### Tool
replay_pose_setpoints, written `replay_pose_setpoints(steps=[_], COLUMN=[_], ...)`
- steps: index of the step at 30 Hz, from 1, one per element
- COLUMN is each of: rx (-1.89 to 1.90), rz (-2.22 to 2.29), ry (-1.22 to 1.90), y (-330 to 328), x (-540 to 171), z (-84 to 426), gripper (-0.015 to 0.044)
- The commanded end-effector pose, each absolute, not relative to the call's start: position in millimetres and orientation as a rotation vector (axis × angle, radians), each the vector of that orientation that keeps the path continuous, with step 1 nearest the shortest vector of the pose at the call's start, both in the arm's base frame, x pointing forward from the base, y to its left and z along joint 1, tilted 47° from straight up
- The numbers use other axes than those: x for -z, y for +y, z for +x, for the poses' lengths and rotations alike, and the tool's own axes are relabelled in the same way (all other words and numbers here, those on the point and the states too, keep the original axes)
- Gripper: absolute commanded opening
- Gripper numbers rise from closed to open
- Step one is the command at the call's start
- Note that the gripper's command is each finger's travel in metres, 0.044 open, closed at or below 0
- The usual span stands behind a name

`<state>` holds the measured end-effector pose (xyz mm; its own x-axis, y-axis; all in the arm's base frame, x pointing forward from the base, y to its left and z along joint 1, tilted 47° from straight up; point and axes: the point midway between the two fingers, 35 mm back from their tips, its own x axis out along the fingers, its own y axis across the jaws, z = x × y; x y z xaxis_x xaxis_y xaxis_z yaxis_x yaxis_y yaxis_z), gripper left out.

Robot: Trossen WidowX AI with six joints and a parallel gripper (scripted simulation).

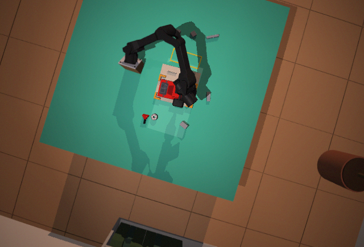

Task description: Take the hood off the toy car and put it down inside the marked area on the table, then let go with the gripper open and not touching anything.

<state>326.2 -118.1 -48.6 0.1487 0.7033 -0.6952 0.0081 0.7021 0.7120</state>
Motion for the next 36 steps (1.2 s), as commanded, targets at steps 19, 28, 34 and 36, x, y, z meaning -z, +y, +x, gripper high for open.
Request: replay_pose_setpoints(steps=[19,28,34,36], rx=[-0.556,-0.556,-0.557,-0.557], rz=[0.670,0.670,0.670,0.670], ry=[1.349,1.349,1.349,1.349], y=[-105,-100,-97,-96], x=[60,63,66,67], z=[327,328,328,328], gripper=[0.0440,0.0440,0.0440,0.0440])
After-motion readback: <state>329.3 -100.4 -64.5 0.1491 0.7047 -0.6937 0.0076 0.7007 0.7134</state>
